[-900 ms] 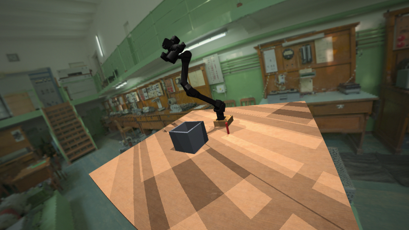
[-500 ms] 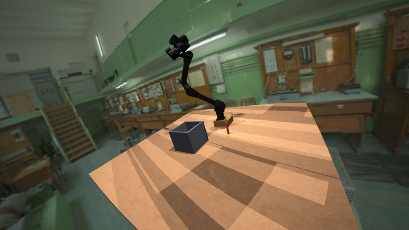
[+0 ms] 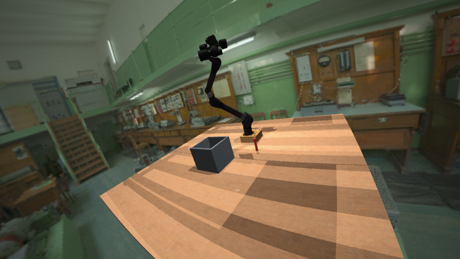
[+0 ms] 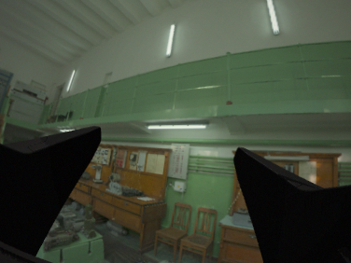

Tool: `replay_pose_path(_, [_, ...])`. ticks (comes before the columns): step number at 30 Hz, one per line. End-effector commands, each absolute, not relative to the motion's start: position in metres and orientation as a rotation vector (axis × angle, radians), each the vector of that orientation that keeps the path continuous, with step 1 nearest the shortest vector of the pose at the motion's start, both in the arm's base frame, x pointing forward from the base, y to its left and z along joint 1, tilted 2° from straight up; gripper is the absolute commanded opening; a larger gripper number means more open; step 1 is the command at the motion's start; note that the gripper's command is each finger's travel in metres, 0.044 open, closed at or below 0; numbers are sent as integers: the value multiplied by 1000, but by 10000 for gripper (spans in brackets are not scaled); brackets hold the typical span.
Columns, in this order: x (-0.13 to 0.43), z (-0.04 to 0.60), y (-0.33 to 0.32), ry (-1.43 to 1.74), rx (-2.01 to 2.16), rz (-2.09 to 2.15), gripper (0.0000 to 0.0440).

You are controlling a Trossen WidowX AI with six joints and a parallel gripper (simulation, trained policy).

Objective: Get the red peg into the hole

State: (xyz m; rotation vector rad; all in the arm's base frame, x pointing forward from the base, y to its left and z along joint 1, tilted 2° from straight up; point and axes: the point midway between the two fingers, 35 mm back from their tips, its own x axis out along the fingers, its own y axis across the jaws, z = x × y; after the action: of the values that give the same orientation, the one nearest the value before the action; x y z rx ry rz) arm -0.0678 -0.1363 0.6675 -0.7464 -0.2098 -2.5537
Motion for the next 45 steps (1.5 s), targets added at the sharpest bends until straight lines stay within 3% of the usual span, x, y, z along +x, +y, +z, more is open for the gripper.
replay_pose_path(1, [-83,669,-110,-354,-769,-2611,440])
replay_pose_path(22, [-115,644,62,-1210,-1119,-2801,440])
replay_pose_path(45, [-39,552,225,-2146,-1830,-2488,440])
